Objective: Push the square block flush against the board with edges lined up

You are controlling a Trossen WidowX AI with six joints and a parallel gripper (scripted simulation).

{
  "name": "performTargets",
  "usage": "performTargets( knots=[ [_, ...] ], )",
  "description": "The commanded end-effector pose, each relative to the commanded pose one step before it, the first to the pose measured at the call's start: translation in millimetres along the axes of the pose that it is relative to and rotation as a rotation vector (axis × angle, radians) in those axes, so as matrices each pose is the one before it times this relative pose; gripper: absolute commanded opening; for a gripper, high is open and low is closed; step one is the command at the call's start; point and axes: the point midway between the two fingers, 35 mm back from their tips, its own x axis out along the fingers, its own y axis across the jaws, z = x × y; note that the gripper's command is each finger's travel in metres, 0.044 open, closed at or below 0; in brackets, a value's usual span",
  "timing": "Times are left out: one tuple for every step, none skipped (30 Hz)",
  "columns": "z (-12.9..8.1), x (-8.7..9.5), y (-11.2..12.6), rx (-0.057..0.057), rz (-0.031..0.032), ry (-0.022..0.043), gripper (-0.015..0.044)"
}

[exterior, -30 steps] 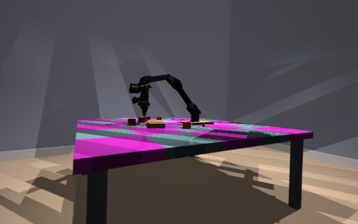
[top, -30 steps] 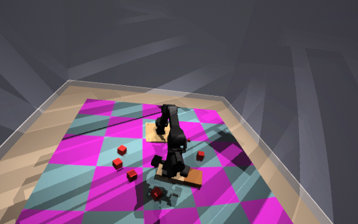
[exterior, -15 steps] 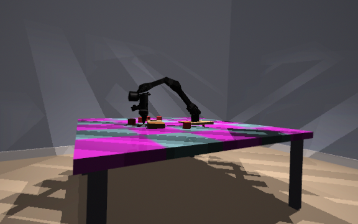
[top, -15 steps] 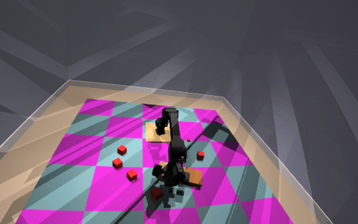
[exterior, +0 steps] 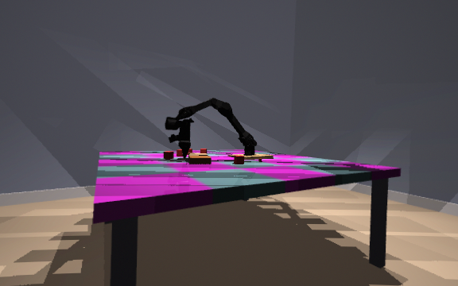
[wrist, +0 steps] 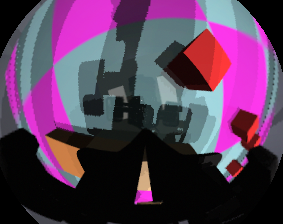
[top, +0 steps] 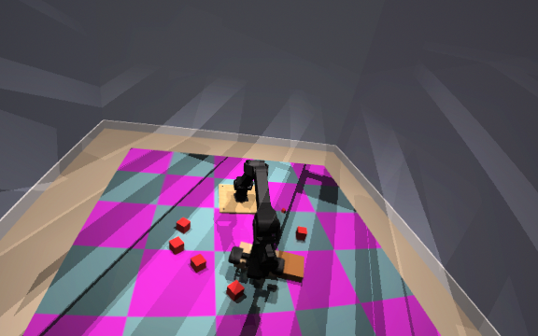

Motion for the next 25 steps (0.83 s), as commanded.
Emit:
performTargets(
  knots=[
    [-2.73, 0.33, 0.08, -0.0031, -0.00333, -0.00109, 0.0000],
    [-0.63, 0.00, 0.02, 0.0000, 0.00000, 0.00006, 0.0000],
    [-0.63, 0.01, 0.01, 0.0000, 0.00000, 0.00006, 0.0000],
    [-0.64, 0.01, 0.01, 0.0000, 0.00000, 0.00006, 0.0000],
    [-0.64, 0.01, 0.01, 0.0000, 0.00000, 0.00006, 0.0000],
    [-0.64, 0.01, 0.01, 0.0000, 0.00000, 0.00006, 0.0000],
    [-0.64, 0.01, 0.01, 0.0000, 0.00000, 0.00006, 0.0000],
    [-0.64, 0.01, 0.01, 0.0000, 0.00000, 0.00006, 0.0000],
    [-0.64, 0.01, 0.01, 0.0000, 0.00000, 0.00006, 0.0000],
    [-0.65, 0.01, 0.01, 0.0000, 0.00000, 0.00006, 0.0000],
    [-0.65, 0.01, 0.00, 0.0000, 0.00000, 0.00006, 0.0000],
    [-0.65, 0.02, 0.00, 0.0000, 0.00000, 0.00006, 0.0000],
    [-0.65, 0.02, 0.00, 0.0000, 0.00000, 0.00006, 0.0000],
    [-0.65, 0.02, 0.00, 0.0000, 0.00000, 0.00006, 0.0000],
    [-0.65, 0.02, 0.00, 0.0000, 0.00000, 0.00006, 0.0000],
    [-0.66, 0.02, 0.00, 0.0000, 0.00000, 0.00006, 0.0000],
    [-0.66, 0.02, 0.00, 0.0000, 0.00000, 0.00006, 0.0000],
    [-0.66, 0.02, 0.00, 0.0000, 0.00000, 0.00006, 0.0000],
    [-0.66, 0.02, -0.01, 0.0000, 0.00000, 0.00006, 0.0000],
    [0.28, -0.02, 0.02, 0.0000, 0.00000, -0.00002, 0.0000],
    [0.55, -0.05, 0.04, 0.0000, 0.00000, -0.00005, 0.0000],
    [0.83, -0.07, 0.06, 0.0000, 0.00000, -0.00007, 0.0000],
    [1.08, -0.09, 0.07, 0.0000, 0.00001, -0.00009, 0.0000],
    [1.31, -0.11, 0.08, 0.0000, 0.00001, -0.00011, 0.0000],
    [1.51, -0.12, 0.09, 0.0000, 0.00001, -0.00013, 0.0000]
  ],
)
